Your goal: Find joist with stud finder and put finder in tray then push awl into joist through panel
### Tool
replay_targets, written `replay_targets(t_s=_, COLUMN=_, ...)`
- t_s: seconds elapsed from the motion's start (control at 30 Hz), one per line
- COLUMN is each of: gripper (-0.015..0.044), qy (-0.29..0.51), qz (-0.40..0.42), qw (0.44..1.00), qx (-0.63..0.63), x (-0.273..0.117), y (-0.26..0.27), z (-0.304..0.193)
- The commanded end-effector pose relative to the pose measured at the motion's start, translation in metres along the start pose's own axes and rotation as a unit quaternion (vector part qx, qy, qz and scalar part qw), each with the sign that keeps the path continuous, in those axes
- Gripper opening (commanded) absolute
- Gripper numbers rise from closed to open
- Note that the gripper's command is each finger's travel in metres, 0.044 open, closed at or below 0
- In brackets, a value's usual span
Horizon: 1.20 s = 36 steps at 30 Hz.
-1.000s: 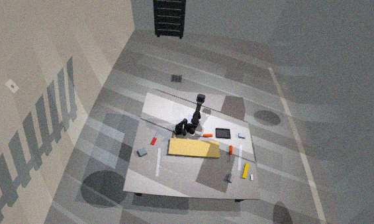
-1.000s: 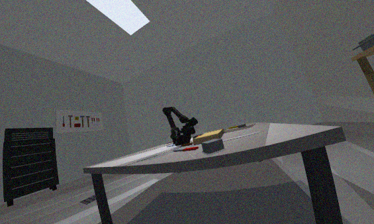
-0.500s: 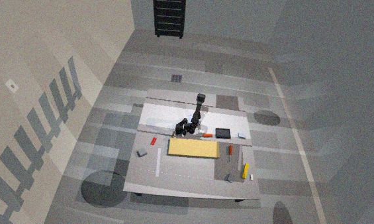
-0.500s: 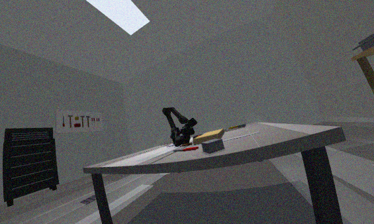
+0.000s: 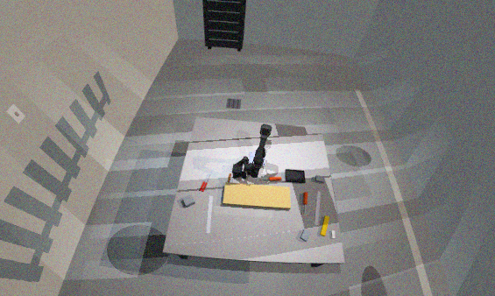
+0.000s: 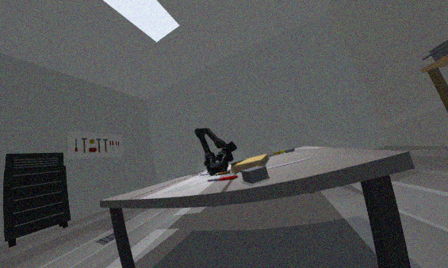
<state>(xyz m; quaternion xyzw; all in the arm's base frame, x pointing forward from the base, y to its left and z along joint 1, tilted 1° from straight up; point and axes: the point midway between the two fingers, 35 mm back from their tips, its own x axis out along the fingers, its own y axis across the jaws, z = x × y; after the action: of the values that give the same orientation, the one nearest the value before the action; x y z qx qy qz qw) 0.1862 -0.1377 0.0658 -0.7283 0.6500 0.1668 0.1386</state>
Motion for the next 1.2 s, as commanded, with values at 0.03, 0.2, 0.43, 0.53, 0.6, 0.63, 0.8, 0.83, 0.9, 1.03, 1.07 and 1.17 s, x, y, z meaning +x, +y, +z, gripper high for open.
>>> replay_targets(t_s=0.03, gripper=0.038, qy=-0.006, qz=-0.003, qw=1.0, qx=-0.006, x=-0.0012, y=-0.0014, z=0.0034)
replay_targets(t_s=0.2, gripper=0.038, qy=-0.006, qz=-0.003, qw=1.0, qx=-0.006, x=-0.0012, y=-0.0014, z=0.0034)
replay_targets(t_s=0.43, gripper=0.038, qy=-0.006, qz=-0.003, qw=1.0, qx=-0.006, x=-0.0012, y=-0.0014, z=0.0034)
replay_targets(t_s=0.53, gripper=0.038, qy=-0.006, qz=-0.003, qw=1.0, qx=-0.006, x=-0.0012, y=-0.0014, z=0.0034)
replay_targets(t_s=0.6, gripper=0.038, qy=-0.006, qz=-0.003, qw=1.0, qx=-0.006, x=-0.0013, y=-0.0014, z=0.0035)
replay_targets(t_s=0.63, gripper=0.038, qy=-0.006, qz=-0.003, qw=1.0, qx=-0.006, x=-0.0015, y=-0.0014, z=0.0038)
replay_targets(t_s=0.8, gripper=0.038, qy=-0.006, qz=-0.003, qw=1.0, qx=-0.006, x=-0.0031, y=-0.0013, z=0.0056)
replay_targets(t_s=0.83, gripper=0.038, qy=-0.006, qz=-0.003, qw=1.0, qx=-0.006, x=-0.0031, y=-0.0013, z=0.0056)
replay_targets(t_s=0.9, gripper=0.038, qy=-0.006, qz=-0.003, qw=1.0, qx=-0.006, x=-0.0031, y=-0.0013, z=0.0056)
replay_targets(t_s=1.03, gripper=0.038, qy=-0.006, qz=-0.003, qw=1.0, qx=-0.006, x=-0.0031, y=-0.0013, z=0.0056)
replay_targets(t_s=1.07, gripper=0.038, qy=-0.006, qz=-0.003, qw=1.0, qx=-0.006, x=-0.0031, y=-0.0013, z=0.0056)
replay_targets(t_s=1.17, gripper=0.038, qy=-0.006, qz=-0.003, qw=1.0, qx=-0.006, x=-0.0031, y=-0.0013, z=0.0056)
